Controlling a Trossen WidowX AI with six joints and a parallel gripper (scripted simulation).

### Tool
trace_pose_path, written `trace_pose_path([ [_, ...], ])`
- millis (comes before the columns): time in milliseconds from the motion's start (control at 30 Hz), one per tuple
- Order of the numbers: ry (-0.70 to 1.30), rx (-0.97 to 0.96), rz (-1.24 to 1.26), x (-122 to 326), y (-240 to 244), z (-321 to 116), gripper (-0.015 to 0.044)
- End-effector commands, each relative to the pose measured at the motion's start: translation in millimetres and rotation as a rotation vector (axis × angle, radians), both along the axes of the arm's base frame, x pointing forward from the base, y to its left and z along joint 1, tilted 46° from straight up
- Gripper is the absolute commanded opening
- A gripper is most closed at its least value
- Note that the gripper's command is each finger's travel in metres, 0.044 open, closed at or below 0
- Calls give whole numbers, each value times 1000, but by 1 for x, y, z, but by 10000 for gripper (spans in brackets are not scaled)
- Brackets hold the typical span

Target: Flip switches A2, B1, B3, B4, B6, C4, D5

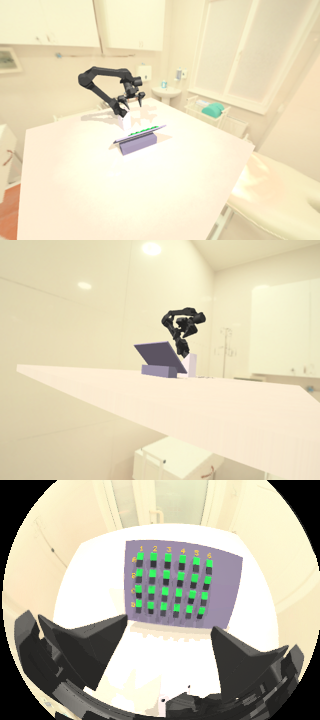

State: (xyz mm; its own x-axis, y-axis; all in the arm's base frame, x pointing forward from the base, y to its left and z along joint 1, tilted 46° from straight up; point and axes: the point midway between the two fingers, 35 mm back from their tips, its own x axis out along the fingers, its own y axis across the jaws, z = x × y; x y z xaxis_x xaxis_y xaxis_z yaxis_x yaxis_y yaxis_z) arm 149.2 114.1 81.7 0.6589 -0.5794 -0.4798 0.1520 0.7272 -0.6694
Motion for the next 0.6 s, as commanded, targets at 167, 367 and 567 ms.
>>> trace_pose_path([
  [167,31,13,30,51,13,-28,242],
  [367,-5,-39,26,121,3,-42,85],
  [567,-6,-42,25,123,3,-42,0],
])
